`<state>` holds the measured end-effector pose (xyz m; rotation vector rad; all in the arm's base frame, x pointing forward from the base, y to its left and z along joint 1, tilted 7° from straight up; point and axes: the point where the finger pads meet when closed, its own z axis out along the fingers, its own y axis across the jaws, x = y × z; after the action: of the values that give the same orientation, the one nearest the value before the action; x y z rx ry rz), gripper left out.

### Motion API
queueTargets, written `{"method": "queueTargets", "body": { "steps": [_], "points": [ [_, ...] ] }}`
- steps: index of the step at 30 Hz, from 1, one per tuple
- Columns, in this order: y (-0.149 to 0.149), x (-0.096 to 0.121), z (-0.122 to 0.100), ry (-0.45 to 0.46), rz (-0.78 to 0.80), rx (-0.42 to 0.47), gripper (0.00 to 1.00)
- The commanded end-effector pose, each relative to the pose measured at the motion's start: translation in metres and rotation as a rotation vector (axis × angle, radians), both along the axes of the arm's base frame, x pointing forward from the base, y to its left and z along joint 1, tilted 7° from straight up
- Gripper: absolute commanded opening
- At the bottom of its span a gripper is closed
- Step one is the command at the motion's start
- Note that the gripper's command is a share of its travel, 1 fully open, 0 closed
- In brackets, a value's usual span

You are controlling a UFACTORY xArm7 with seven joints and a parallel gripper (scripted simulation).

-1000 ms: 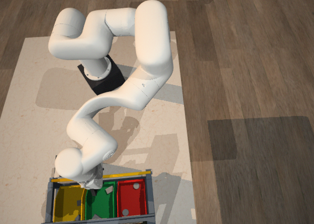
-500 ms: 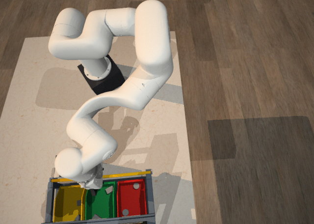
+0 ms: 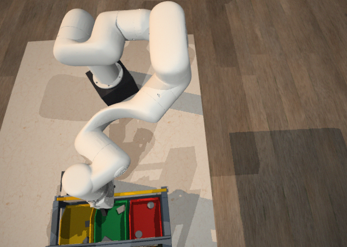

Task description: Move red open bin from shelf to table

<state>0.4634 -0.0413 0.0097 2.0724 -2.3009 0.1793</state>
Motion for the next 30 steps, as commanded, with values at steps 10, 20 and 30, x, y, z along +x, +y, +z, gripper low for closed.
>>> {"method": "queueTargets", "body": {
  "steps": [10, 20, 30],
  "points": [
    [-0.0006, 0.0017, -0.0042, -0.005, 0.001, 0.000, 0.47],
    [-0.0013, 0.0020, -0.0102, -0.005, 0.001, 0.000, 0.47],
    [-0.0013, 0.0020, -0.0099, -0.005, 0.001, 0.000, 0.00]
  ]
}}
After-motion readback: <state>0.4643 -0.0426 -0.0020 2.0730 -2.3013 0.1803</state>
